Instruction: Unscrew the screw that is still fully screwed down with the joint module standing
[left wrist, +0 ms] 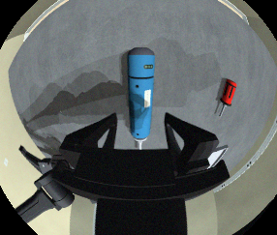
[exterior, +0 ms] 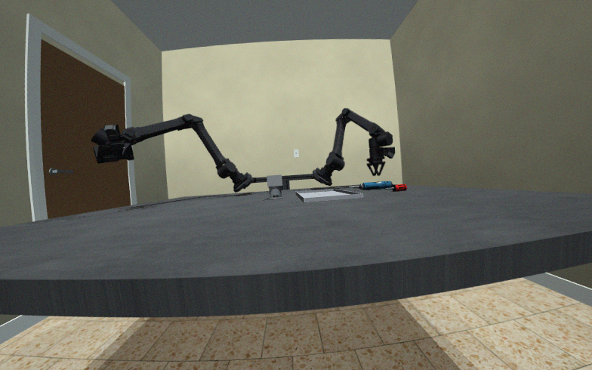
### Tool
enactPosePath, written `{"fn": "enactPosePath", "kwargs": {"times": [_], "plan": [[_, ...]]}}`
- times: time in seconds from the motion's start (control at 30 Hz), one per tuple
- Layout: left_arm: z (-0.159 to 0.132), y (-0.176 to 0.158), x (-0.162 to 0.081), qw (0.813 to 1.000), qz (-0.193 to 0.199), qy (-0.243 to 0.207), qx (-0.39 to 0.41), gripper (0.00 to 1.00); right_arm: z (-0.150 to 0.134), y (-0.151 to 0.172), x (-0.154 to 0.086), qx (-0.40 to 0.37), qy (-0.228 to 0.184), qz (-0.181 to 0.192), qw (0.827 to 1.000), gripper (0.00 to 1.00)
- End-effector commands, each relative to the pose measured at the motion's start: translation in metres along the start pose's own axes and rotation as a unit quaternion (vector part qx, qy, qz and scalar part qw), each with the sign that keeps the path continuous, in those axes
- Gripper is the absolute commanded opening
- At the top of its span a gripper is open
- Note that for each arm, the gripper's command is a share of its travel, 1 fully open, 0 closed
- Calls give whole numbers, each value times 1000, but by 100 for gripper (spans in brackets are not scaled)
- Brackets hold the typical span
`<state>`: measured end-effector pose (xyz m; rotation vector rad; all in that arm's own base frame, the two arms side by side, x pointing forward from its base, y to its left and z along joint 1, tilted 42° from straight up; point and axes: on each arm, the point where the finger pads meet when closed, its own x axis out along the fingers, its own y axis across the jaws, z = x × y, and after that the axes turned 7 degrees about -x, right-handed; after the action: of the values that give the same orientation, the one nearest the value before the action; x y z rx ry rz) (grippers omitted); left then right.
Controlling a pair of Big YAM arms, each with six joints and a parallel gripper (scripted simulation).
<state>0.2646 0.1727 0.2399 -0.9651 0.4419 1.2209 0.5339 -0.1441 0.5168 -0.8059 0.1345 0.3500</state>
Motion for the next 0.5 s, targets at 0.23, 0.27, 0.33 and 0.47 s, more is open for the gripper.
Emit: {"fn": "enactPosePath", "kwargs": {"times": [0.23,0.27,0.33,0.47], "plan": [[-4,6,6,1000,16,6,0,65,29,27,35,-20,-28,-2,999,86],[-4,6,6,1000,16,6,0,65,29,27,35,-20,-28,-2,999,86],[-4,6,6,1000,16,6,0,65,21,82,59,-10,-28,37,999,86],[-4,6,6,1000,16,6,0,65,8,138,94,-5,-22,69,997,86]]}}
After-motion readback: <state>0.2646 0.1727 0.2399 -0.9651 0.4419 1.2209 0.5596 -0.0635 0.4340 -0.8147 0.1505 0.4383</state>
